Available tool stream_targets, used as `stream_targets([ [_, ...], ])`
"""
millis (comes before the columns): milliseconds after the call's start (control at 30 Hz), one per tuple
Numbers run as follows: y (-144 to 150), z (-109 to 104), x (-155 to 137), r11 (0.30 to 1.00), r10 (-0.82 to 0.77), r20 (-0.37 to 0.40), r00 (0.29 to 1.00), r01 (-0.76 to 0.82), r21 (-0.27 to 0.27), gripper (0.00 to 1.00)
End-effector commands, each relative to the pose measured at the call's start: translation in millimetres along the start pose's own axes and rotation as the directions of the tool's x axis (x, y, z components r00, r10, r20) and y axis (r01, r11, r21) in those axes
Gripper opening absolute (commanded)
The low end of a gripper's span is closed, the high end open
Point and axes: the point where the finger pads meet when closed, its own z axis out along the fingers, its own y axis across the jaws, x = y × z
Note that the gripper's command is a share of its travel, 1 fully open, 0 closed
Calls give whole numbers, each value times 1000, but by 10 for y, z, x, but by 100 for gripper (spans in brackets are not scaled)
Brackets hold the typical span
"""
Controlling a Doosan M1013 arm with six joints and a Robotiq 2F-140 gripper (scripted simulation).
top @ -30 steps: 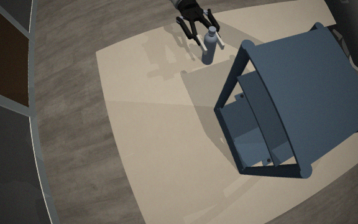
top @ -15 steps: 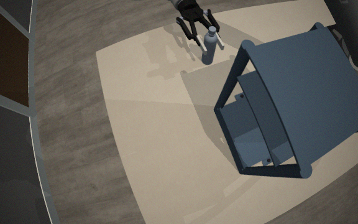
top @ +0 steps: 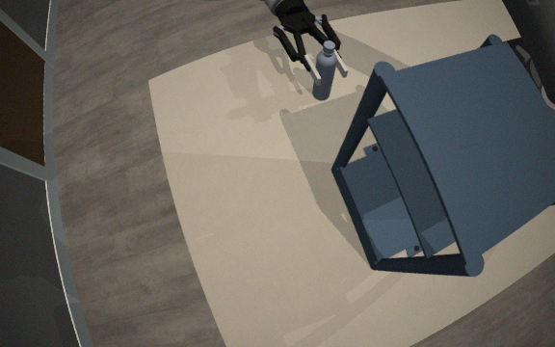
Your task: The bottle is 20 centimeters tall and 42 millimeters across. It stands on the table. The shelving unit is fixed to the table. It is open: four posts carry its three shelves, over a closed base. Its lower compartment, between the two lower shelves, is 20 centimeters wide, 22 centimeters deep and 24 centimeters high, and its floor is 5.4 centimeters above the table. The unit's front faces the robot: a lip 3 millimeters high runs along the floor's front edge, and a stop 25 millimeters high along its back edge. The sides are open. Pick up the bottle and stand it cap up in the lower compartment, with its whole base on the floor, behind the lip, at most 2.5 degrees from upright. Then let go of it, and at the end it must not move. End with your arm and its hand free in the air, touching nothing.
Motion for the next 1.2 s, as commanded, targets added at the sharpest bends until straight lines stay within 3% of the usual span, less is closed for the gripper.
stream_targets([
  [0, -9, 7, 44, 1000, 0, -4, 1000, 0, -2, 36],
  [567, -9, 7, 44, 1000, 0, -4, 1000, 0, -2, 36],
  [600, -9, 7, 44, 1000, 0, -4, 1000, 0, -2, 0],
  [1167, -9, 7, 44, 1000, 0, -4, 1000, 0, -2, 0],
])
